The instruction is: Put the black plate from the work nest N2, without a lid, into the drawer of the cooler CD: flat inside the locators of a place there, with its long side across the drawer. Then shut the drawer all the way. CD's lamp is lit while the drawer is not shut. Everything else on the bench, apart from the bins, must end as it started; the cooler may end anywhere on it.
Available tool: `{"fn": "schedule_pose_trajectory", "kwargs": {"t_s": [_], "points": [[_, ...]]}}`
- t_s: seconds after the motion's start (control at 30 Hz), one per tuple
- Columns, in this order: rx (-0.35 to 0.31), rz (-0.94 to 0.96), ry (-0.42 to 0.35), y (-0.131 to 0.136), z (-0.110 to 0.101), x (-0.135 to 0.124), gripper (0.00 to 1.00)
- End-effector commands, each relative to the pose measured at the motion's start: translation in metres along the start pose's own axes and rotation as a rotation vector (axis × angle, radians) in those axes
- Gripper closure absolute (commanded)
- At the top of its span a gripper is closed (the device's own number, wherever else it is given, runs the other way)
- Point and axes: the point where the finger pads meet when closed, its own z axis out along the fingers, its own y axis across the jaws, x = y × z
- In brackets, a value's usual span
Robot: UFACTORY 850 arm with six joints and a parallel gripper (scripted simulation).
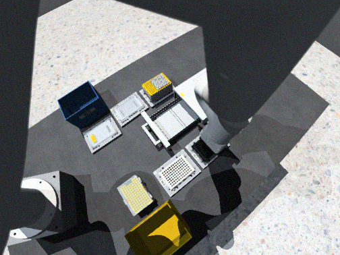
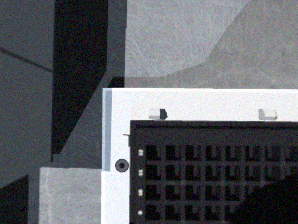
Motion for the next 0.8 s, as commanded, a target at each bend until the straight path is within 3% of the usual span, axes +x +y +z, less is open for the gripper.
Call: {"fn": "schedule_pose_trajectory", "kwargs": {"t_s": [0.0, 0.77], "points": [[-0.001, 0.000, 0.002, 0.000, -0.001, 0.001, 1.00], [-0.001, 0.000, 0.002, 0.000, -0.036, 0.001, 1.00]]}}
